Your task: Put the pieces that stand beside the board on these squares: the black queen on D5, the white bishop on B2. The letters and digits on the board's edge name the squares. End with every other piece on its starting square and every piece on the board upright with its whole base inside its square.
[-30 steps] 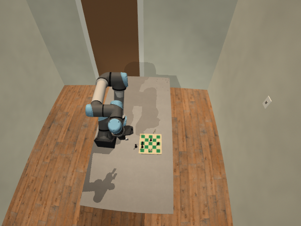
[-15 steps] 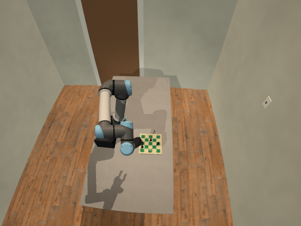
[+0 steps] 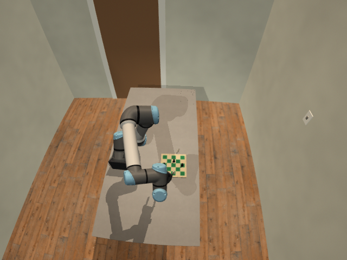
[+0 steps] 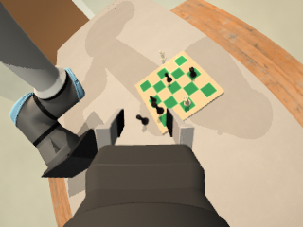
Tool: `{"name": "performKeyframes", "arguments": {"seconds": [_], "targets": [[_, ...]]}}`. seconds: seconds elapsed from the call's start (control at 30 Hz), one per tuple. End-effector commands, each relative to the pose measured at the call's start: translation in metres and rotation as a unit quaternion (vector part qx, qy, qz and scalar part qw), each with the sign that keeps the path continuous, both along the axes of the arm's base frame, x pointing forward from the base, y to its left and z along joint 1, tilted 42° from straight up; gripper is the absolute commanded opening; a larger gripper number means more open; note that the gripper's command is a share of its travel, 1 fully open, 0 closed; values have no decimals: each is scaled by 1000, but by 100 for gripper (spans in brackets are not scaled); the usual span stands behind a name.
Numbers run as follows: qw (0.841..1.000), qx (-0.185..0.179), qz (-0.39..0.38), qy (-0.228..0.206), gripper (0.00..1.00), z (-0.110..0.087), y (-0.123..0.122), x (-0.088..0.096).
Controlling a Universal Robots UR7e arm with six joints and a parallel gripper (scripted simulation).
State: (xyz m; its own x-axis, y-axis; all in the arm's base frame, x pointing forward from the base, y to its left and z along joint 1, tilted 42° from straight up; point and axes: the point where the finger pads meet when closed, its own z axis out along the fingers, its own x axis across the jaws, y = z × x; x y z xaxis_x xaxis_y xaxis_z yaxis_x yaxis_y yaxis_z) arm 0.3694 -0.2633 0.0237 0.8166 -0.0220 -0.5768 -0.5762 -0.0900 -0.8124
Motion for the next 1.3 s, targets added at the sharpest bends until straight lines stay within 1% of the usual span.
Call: {"name": "performKeyframes", "arguments": {"seconds": [0.0,0.07,0.1,0.2,0.27,0.5,0.73,0.77,0.83,1.07,1.27], "targets": [[997,43,11,-67,100,-28,12,18],[993,61,11,-98,100,-43,20,26],[993,61,11,-98,100,-43,20,26],[986,87,10,-140,100,-64,32,36],[986,87,10,-140,100,-64,32,36],[966,134,-1,-219,100,-109,62,53],[948,164,-14,-271,100,-142,87,61],[946,167,-16,-277,100,-146,90,61],[946,167,-16,-277,100,-146,90,61],[936,180,-24,-302,100,-163,104,64],[933,184,-27,-309,100,-169,108,65]]}}
